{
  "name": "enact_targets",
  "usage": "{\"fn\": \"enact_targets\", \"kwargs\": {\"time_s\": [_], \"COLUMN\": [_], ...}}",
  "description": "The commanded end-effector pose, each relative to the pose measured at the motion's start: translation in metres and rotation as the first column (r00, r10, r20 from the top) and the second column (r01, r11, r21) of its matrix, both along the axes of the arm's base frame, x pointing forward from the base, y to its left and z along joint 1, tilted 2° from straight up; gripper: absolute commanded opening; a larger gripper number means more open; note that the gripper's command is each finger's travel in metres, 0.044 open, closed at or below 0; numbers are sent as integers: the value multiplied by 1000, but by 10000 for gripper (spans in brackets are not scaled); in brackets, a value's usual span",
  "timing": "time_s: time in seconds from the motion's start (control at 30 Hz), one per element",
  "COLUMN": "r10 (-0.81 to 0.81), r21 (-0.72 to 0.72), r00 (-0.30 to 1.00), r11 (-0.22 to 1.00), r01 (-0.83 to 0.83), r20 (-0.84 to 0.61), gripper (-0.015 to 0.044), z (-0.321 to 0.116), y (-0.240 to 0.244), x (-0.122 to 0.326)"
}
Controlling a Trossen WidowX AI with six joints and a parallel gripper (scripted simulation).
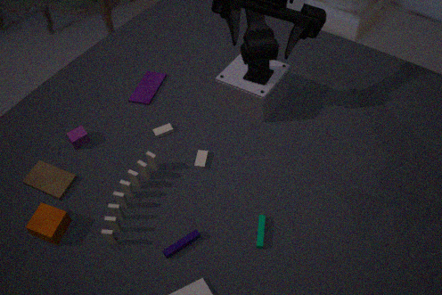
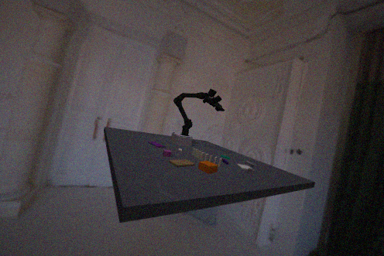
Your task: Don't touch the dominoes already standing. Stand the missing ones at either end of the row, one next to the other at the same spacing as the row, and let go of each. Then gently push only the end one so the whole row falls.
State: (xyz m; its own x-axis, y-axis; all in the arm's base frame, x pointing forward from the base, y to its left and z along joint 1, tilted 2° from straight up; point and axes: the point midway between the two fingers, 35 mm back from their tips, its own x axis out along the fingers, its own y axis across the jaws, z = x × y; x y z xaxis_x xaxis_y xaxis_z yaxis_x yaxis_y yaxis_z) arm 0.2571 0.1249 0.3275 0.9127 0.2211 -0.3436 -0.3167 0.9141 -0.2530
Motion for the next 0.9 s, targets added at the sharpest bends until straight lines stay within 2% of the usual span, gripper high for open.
{"fn": "enact_targets", "kwargs": {"time_s": [0.0,0.2,0.47,0.7,0.87], "r10": [-7,-218,-461,-557,-511], "r21": [-6,-161,-244,-237,-222], "r00": [1000,956,749,450,183], "r11": [1000,969,887,773,631], "r01": [6,188,391,589,744], "r20": [-5,-194,-476,-698,-840], "gripper": [426,440,440,440,440], "z": [-2,-60,-147,-216,-268], "y": [-1,-58,-151,-234,-288], "x": [2,47,67,48,7]}}
